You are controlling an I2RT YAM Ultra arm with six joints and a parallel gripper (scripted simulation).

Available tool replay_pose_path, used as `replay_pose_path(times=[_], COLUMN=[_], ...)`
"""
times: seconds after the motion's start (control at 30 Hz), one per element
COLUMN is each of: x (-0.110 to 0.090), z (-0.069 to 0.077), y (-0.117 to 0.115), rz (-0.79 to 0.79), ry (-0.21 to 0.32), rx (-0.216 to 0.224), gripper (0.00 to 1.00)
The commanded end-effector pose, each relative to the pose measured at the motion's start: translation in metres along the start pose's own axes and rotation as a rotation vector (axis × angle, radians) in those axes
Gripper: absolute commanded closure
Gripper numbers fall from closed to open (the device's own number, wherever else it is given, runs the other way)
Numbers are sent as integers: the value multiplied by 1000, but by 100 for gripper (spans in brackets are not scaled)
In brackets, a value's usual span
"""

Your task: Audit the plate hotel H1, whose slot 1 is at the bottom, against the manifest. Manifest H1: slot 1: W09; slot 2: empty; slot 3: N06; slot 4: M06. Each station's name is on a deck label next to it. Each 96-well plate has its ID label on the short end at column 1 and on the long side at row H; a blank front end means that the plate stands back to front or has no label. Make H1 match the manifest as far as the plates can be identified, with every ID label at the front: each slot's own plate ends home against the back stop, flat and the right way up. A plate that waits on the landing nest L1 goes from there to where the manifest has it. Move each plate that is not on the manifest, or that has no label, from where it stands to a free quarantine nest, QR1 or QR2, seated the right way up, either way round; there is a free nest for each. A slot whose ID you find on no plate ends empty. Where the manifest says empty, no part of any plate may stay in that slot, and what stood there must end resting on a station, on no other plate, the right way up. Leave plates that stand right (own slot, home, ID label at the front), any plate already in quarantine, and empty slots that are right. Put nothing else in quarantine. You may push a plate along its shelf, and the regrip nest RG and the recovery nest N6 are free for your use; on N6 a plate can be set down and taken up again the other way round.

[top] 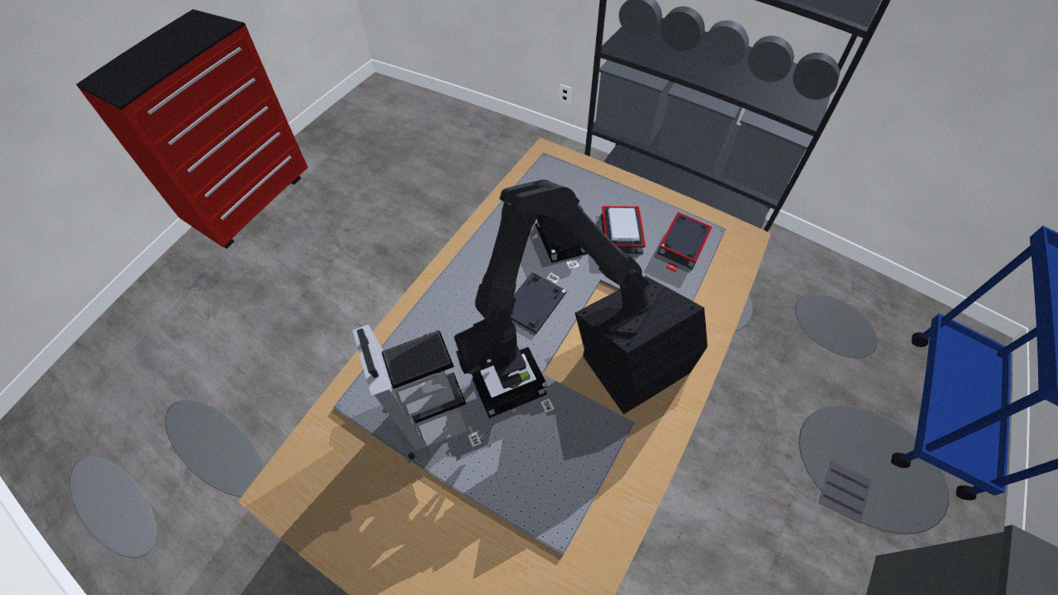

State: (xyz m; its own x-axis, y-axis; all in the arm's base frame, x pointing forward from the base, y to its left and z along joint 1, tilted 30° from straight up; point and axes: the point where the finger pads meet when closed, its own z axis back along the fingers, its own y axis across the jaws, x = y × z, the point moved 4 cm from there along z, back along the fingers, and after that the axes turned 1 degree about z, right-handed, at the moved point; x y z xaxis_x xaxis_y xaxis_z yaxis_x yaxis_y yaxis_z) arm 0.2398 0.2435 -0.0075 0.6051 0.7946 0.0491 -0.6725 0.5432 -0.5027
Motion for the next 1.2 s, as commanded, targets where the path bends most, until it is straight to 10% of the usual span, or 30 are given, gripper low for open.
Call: replay_pose_path(times=[0.0,1.1,1.17], x=[-5,4,4], z=[-12,-34,-34], y=[4,2,2], rz=[18,5,5], ry=[12,-14,-14], rx=[-7,-1,-1], gripper=[0,0,15])
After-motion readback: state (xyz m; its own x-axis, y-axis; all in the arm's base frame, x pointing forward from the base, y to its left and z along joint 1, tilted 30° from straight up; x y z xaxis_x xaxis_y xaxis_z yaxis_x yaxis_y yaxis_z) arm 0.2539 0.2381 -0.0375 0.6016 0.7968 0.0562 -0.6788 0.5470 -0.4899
